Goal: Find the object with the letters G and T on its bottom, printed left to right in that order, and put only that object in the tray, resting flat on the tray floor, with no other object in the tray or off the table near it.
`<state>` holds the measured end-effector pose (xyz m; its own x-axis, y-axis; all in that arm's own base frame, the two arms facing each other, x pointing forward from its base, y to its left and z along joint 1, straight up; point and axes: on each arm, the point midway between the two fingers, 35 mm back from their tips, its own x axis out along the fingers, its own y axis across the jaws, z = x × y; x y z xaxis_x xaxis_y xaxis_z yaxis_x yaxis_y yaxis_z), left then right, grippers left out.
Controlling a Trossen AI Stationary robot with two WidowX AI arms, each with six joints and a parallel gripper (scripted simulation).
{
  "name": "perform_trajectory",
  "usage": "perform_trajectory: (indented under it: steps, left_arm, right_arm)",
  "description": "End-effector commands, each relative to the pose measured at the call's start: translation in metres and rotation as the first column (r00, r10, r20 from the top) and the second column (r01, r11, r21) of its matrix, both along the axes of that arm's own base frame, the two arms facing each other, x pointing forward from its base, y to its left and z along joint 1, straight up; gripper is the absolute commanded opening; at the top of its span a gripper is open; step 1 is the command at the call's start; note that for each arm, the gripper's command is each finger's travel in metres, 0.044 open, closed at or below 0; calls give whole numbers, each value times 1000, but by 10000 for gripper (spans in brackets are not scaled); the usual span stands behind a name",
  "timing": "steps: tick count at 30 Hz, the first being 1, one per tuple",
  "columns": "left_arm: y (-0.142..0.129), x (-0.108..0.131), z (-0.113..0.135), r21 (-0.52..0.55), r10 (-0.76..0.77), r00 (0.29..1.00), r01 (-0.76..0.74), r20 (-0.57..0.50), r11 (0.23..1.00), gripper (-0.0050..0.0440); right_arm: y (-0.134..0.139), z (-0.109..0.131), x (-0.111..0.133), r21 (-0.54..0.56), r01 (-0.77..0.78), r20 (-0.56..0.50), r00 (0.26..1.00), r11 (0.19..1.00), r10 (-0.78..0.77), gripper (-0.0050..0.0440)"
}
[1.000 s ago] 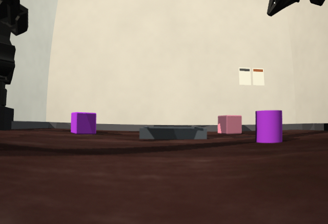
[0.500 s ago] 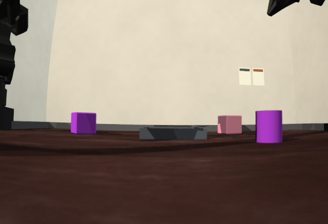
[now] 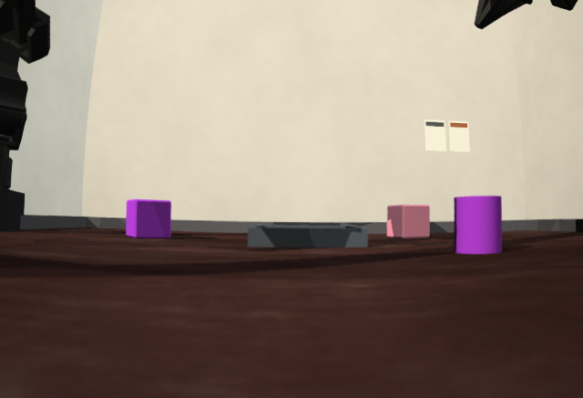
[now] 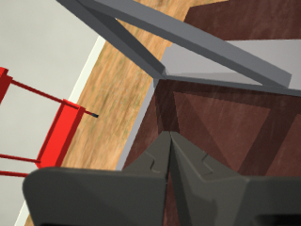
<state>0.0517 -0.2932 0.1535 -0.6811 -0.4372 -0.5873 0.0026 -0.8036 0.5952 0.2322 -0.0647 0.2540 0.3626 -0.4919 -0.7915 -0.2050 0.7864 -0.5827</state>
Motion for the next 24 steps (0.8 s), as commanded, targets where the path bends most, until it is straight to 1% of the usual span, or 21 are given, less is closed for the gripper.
perform_trajectory:
  steps: [1,6,18,19,21,23,24]
  left_arm:
    - [-1,1,5,-16,0,1000,0,10,1000,-13]
    - [-1,1,5,-16,0,1000,0,10,1000,-50]
    - [-1,1,5,-16,0,1000,0,10,1000,-50]
    - [1,2,4,-8,13,1000,-13,14,1000,24]
    - [3,11,1,15,73,997,-73,26,997,72]
    - [6,31,0,46,196,979,-198,56,979,120]
    - [8,44,-1,61,274,959,-278,73,959,144]
  right_arm:
    - [0,4,0,1,0,15,1000,1000,0,-13]
    - [0,4,0,1,0,15,1000,1000,0,-50]
    - [0,4,0,1,0,15,1000,1000,0,-50]
    - [-1,3,-1,11,7,22,1000,1000,-7,-50]
    - [-4,1,-3,58,37,49,998,998,-40,-50]
    - [-10,1,-6,146,84,111,989,986,-101,-50]
    - [-14,2,-7,199,107,150,979,974,-139,-50]
